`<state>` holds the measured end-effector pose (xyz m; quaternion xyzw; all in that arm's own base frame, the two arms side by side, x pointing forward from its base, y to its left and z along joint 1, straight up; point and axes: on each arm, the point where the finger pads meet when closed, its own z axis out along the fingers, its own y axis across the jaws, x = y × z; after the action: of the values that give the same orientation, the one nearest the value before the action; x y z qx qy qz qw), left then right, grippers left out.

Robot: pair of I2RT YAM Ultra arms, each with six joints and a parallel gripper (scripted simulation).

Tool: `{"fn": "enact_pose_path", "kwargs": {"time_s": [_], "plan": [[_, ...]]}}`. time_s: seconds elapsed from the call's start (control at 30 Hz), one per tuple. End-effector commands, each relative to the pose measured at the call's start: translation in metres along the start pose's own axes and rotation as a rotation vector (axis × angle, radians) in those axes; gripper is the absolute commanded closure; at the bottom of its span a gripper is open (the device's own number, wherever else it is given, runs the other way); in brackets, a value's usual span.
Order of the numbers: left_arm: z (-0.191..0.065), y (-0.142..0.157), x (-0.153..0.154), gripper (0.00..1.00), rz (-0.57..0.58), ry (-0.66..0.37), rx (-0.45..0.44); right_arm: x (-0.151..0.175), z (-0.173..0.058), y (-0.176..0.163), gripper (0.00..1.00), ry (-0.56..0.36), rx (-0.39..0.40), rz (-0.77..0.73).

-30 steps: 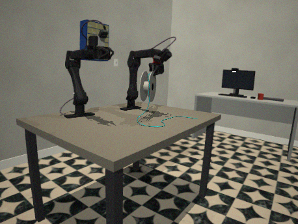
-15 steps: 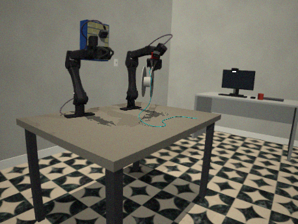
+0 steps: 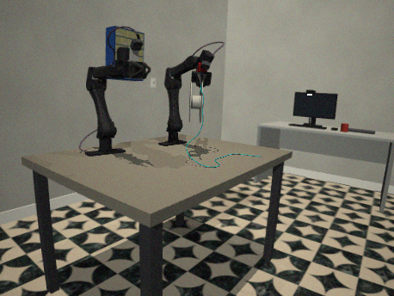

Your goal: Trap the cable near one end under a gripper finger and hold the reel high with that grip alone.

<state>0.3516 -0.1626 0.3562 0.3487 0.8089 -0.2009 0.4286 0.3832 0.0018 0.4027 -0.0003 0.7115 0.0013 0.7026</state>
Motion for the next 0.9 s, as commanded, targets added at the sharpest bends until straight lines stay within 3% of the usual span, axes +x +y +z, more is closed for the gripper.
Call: {"fn": "enact_pose_path", "kwargs": {"time_s": [0.0, 0.2, 0.4, 0.87], "plan": [[-0.030, -0.004, -0.040, 1.00, 0.003, -0.103, -0.093, -0.004, -0.006, -0.005, 0.70, -0.014, 0.014, -0.007], [-0.038, -0.006, -0.045, 1.00, -0.035, -0.094, -0.137, -0.004, -0.006, -0.005, 0.70, -0.014, 0.014, -0.007], [-0.029, 0.000, -0.048, 1.00, -0.098, -0.054, -0.197, -0.004, -0.006, -0.005, 0.70, -0.014, 0.014, -0.007], [-0.051, -0.005, -0.070, 1.00, -0.172, -0.066, -0.323, -0.004, -0.006, -0.005, 0.70, -0.014, 0.014, -0.007]]}}
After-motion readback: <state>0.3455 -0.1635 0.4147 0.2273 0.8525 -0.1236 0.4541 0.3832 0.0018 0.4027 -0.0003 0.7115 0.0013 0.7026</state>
